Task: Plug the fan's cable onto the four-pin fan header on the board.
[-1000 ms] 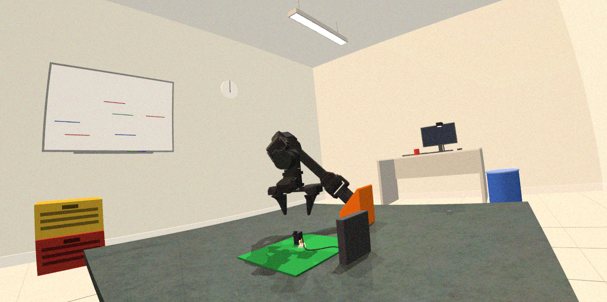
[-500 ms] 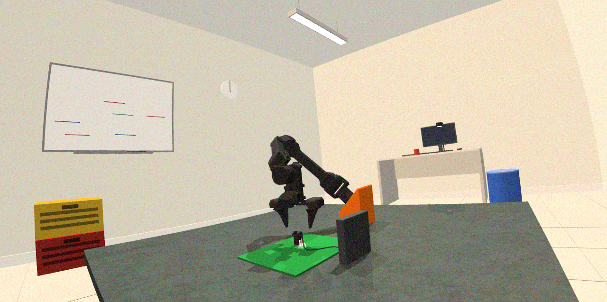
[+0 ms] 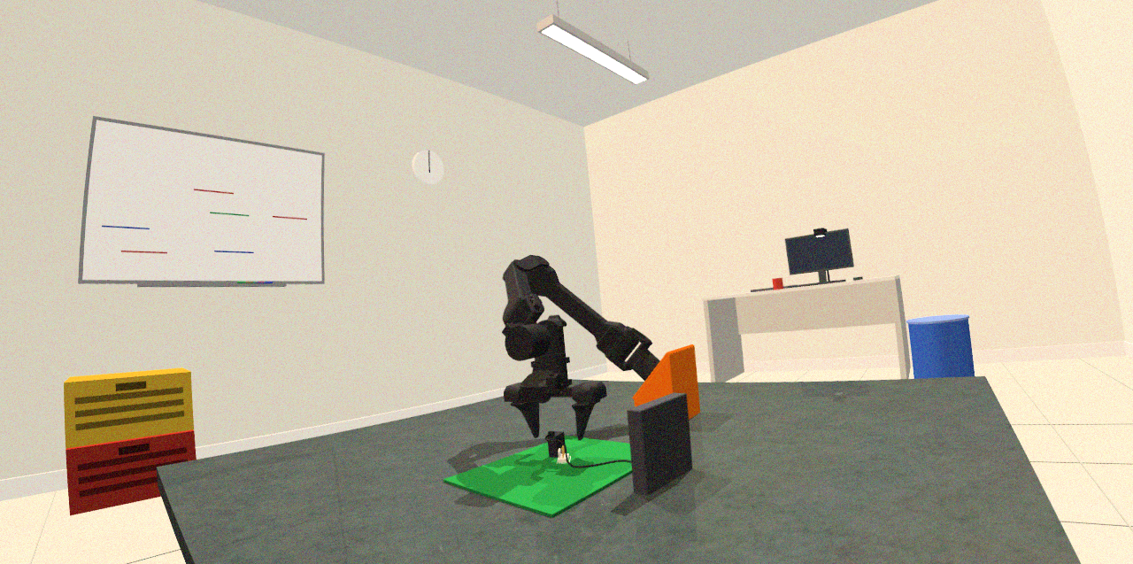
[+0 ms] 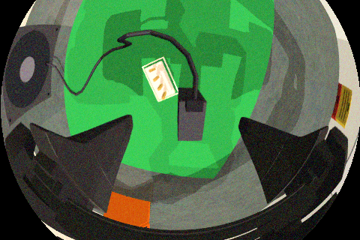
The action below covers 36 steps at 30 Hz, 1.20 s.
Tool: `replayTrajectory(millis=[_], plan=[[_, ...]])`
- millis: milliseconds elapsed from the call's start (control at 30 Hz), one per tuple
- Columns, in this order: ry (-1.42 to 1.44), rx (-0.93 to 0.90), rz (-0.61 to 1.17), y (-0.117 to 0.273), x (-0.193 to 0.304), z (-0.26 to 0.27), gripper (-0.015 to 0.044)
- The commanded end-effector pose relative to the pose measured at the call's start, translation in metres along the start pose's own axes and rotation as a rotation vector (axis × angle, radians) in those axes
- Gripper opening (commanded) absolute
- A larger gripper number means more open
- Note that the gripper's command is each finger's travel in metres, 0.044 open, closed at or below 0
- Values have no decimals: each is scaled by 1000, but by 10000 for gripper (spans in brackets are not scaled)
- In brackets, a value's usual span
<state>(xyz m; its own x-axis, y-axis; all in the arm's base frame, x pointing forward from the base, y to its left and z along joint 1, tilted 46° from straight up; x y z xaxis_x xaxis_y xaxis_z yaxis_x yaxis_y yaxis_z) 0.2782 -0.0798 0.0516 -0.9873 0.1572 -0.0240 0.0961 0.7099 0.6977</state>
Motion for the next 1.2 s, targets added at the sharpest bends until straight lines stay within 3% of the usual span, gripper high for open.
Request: replayTrajectory(millis=[0,333,900,1000,1167], plan=[[9,7,-1,-7,1,0,440],[9,9,-1,-19,2,-1,440],[0,2,2,-16,1,-1,0],[0,2,2,-14,1,-1,0],[9,7,-1,33,1,0,0]])
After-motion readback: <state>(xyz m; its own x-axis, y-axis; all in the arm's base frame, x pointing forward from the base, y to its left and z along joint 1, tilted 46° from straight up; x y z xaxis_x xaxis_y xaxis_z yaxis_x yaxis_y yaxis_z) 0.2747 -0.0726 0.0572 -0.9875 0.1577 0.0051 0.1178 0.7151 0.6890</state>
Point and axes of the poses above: the point midway between the two fingers, 35 mm back from their tips, its own y axis back along the fingers, its own z axis across the jaws, x = y × z, the point moved 4 cm from there along y, back along the fingers, and after that the axes turned 10 degrees about -y, right-handed, at the moved point
